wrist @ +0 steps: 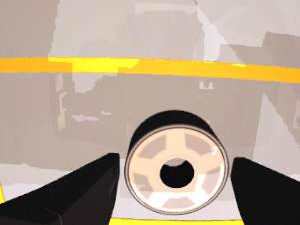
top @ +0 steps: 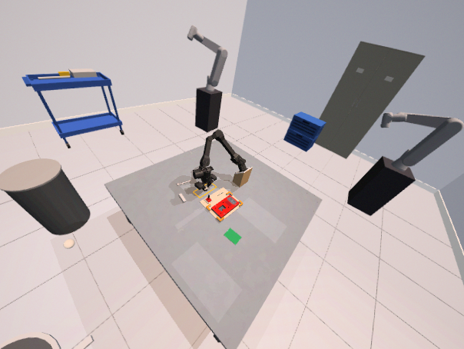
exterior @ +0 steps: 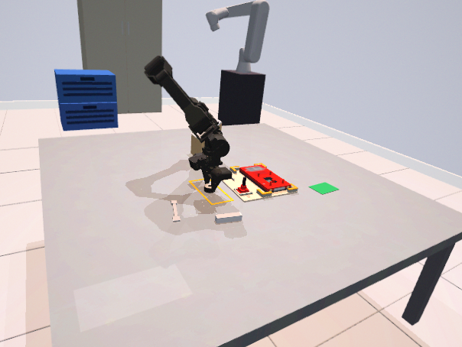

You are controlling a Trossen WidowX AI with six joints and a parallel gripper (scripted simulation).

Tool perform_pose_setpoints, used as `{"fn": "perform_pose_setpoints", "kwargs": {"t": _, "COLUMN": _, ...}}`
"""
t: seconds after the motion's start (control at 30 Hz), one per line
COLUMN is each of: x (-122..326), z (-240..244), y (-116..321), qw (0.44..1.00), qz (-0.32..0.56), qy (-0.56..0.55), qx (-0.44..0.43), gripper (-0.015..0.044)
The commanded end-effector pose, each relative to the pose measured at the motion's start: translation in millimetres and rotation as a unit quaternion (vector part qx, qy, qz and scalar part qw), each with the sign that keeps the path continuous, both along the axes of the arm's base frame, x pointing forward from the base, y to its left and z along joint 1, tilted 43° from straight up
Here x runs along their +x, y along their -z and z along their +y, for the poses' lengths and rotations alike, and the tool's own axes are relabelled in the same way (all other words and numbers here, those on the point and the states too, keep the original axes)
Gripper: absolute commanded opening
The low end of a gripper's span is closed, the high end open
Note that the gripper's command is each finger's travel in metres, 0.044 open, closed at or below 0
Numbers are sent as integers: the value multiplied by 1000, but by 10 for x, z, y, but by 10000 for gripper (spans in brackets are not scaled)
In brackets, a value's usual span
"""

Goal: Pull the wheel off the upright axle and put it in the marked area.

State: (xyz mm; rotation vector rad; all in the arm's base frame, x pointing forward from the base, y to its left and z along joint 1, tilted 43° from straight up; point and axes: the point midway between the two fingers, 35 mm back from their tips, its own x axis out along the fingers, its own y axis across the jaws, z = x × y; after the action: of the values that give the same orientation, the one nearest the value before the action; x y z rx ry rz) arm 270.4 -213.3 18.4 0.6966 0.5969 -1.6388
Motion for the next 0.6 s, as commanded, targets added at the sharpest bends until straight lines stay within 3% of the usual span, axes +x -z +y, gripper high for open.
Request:
{"fn": "perform_pose_setpoints", "kwargs": {"t": 0.0, "x": 25, "z": 66, "y": -72, "qw": 1000, "qz": -2, "qy": 1, "qx": 0, "gripper": 300}}
{"fn": "perform_pose_setpoints", "kwargs": {"t": 0.3, "x": 77, "z": 403, "y": -432, "qw": 1000, "qz": -4, "qy": -3, "qx": 2, "gripper": 300}}
{"fn": "perform_pose_setpoints", "kwargs": {"t": 0.47, "x": -132, "z": 674, "y": -413, "qw": 1000, "qz": -4, "qy": -6, "qx": 8, "gripper": 431}}
{"fn": "perform_pose_setpoints", "kwargs": {"t": 0.57, "x": -352, "z": 911, "y": -455, "qw": 1000, "qz": -3, "qy": -4, "qx": 8, "gripper": 440}}
